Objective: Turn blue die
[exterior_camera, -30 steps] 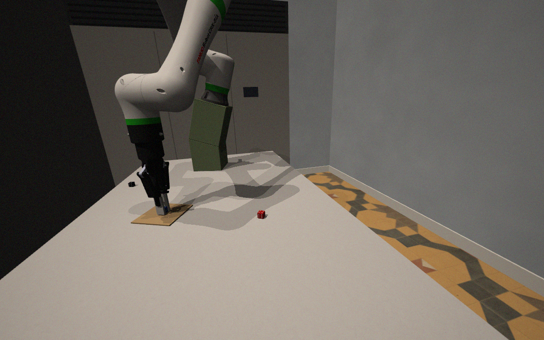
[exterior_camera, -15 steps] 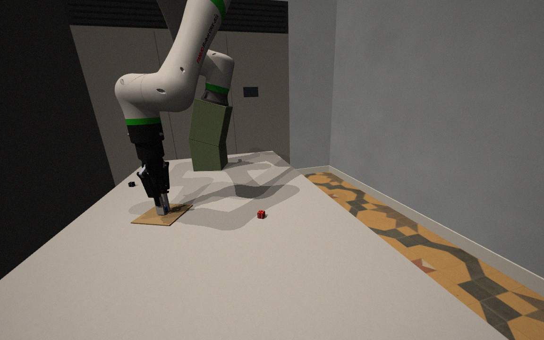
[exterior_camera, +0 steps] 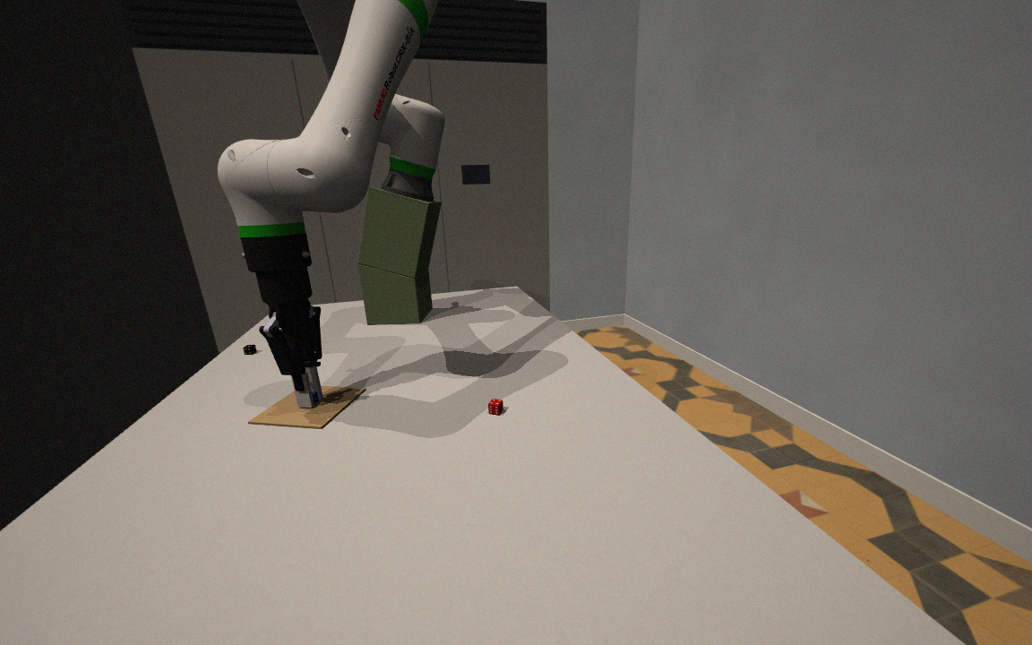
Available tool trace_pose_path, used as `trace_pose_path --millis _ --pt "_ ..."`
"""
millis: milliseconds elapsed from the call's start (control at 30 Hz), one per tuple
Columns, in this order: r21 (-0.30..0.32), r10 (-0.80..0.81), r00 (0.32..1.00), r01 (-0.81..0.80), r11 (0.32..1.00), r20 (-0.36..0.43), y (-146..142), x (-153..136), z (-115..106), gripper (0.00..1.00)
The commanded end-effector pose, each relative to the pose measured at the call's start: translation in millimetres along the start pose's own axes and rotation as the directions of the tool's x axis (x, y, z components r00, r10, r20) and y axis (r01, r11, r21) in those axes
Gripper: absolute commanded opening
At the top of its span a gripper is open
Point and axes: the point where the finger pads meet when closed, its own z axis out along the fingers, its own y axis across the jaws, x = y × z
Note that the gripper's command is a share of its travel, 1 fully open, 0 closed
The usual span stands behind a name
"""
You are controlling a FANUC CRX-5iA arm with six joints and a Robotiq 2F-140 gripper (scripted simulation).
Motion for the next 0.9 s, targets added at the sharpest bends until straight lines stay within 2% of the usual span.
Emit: trace_pose_path --millis 0,467,867 --pt "0.000 0.000 1.000 0.000 1.000 0.000 0.2 -0.1 -0.2 0.18" --pt "0.000 0.000 1.000 0.000 1.000 0.000 0.2 -0.1 -0.2 0.18" --pt "0.000 0.000 1.000 0.000 1.000 0.000 0.2 -0.1 -0.2 0.27"
